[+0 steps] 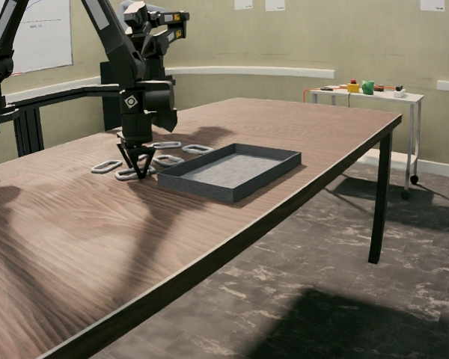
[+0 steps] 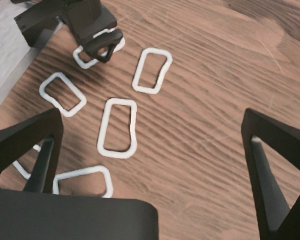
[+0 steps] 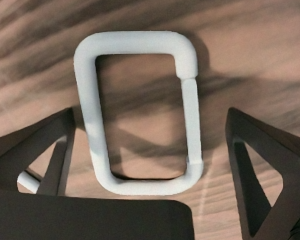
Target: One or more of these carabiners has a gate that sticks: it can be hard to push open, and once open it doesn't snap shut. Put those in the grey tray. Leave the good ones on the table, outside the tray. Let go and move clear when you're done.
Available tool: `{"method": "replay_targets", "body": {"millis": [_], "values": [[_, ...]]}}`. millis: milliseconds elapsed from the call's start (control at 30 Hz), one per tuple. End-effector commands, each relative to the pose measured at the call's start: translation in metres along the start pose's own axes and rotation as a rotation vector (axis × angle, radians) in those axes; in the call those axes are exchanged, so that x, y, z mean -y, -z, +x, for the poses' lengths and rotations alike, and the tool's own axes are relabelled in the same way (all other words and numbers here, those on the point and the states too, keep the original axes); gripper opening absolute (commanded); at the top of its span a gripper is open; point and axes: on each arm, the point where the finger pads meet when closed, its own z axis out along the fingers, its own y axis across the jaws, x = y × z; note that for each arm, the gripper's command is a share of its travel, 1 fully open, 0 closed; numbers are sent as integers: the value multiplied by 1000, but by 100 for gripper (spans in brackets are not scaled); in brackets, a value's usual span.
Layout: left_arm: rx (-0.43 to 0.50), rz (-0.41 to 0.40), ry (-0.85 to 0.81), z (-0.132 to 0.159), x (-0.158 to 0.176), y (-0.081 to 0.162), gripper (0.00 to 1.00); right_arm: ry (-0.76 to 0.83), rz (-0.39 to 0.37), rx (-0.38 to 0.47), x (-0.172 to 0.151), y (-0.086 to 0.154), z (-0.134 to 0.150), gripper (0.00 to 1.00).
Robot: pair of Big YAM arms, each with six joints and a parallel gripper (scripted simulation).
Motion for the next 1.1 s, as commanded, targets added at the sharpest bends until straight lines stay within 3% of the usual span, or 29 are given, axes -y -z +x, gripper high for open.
{"method": "replay_targets", "body": {"millis": [0, 233, 333, 400, 800, 900, 1067], "values": [[12, 1, 1, -9, 1, 3, 100, 10, 20, 30, 11, 8, -16, 83], [12, 1, 1, -9, 1, 3, 100, 11, 12, 18, 6, 5, -9, 83], [12, 1, 1, -9, 1, 3, 100, 11, 12, 18, 6, 5, -9, 50], [12, 1, 1, -9, 1, 3, 100, 11, 26, 39, 10, 13, -14, 50], [12, 1, 1, -9, 1, 3, 100, 11, 14, 20, 5, 6, -7, 50], [12, 1, 1, -9, 1, 3, 100, 11, 14, 20, 5, 6, -7, 84], [12, 1, 1, -9, 1, 3, 100, 11, 14, 20, 5, 6, -7, 88]]}}
